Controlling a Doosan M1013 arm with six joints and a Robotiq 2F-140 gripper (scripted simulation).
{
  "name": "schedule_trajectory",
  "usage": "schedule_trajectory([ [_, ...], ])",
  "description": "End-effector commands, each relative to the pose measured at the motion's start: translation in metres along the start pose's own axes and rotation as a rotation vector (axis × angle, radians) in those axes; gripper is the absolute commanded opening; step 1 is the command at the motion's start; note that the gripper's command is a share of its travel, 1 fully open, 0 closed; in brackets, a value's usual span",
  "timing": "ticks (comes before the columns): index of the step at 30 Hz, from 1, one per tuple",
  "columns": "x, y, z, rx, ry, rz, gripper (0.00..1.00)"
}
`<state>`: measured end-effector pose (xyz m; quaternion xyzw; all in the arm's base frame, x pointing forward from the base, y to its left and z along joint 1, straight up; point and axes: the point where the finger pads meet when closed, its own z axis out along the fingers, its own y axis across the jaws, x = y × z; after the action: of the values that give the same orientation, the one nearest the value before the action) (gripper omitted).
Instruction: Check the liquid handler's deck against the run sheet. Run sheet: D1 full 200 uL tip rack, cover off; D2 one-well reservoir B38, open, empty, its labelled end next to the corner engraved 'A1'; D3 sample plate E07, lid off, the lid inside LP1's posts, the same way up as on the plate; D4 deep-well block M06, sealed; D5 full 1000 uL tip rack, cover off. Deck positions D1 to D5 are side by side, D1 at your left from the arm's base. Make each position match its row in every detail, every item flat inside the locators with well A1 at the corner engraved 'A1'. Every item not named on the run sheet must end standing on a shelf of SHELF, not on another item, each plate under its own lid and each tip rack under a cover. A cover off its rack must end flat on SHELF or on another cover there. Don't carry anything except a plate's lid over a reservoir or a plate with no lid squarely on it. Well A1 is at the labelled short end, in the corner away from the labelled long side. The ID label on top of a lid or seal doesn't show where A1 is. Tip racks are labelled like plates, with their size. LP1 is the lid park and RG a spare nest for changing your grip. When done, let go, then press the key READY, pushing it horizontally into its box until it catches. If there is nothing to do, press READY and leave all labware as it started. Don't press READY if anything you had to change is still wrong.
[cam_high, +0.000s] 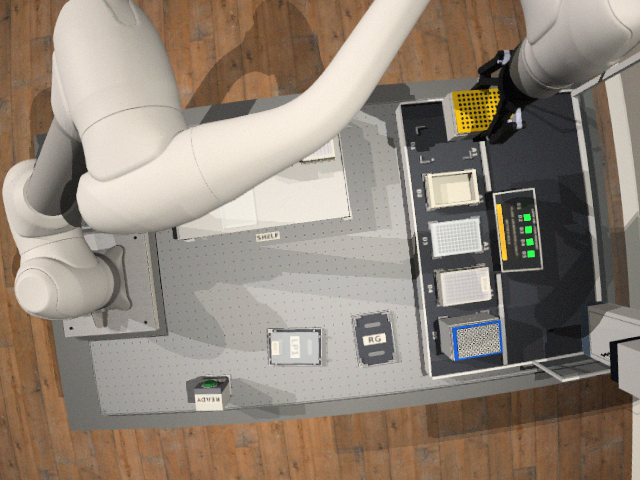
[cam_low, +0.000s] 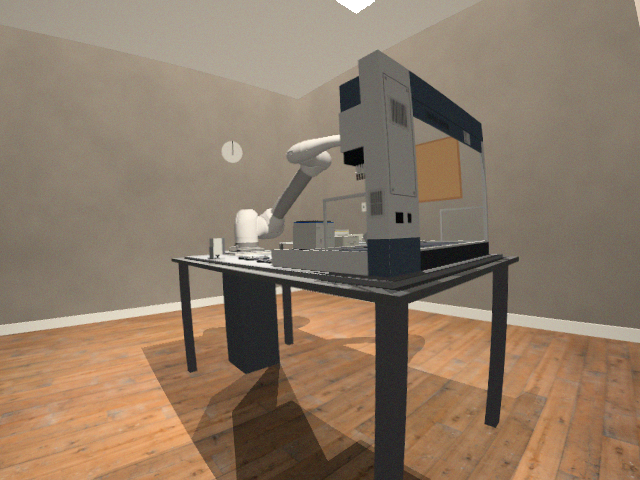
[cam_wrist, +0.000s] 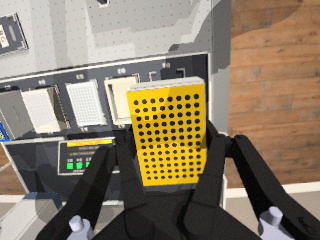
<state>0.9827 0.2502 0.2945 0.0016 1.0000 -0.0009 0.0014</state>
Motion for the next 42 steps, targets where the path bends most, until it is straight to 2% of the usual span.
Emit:
schedule_trajectory([
  [1, 0.010, 0.000, -0.002, -0.001, -0.002, 0.000, 0.10],
  [35, 0.160, 0.002, -0.002, -0.001, -0.002, 0.000, 0.10],
  [42, 0.163, 0.002, -0.002, -0.001, -0.002, 0.080, 0.10],
])
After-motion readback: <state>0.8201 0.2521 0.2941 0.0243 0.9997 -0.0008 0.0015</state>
